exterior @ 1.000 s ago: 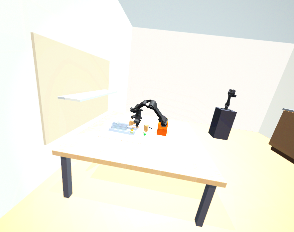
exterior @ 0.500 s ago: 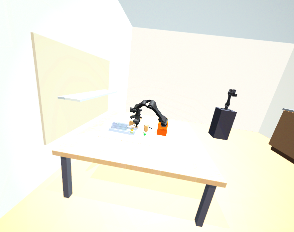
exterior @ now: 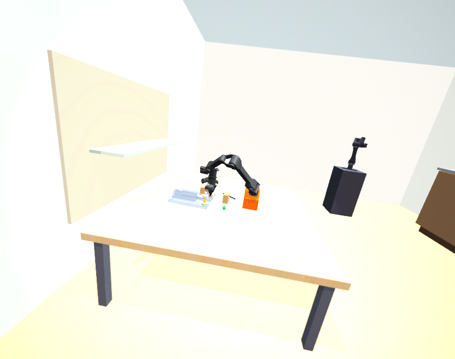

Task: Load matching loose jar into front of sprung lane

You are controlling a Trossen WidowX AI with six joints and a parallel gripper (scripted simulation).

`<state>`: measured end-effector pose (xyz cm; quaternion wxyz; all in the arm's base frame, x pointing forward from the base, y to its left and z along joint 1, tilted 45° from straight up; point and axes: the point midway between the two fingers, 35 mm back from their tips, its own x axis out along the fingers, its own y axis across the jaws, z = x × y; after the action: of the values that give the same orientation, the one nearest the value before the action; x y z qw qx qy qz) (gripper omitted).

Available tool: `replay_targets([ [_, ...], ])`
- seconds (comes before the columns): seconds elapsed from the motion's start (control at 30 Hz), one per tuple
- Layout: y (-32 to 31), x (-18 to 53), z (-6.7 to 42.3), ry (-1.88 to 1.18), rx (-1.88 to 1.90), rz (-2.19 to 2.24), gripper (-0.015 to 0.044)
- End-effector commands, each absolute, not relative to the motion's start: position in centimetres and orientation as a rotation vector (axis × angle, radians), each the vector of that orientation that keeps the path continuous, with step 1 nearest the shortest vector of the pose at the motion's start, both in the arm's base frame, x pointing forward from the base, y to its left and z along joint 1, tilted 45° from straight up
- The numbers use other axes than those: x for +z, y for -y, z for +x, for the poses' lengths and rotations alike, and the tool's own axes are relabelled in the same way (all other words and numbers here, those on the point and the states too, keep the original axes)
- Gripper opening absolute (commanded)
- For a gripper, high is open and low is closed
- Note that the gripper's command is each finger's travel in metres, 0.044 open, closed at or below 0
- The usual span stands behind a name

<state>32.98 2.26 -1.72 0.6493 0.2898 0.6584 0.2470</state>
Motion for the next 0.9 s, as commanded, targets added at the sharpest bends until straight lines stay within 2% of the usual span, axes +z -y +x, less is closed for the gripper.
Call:
replay_targets([
  [0.0,-2.14,-1.28,34.07,-1.467,0.566,0.657,0.0000],
  [0.87,-1.95,-1.02,35.04,-1.467,0.566,0.657,0.0000],
])
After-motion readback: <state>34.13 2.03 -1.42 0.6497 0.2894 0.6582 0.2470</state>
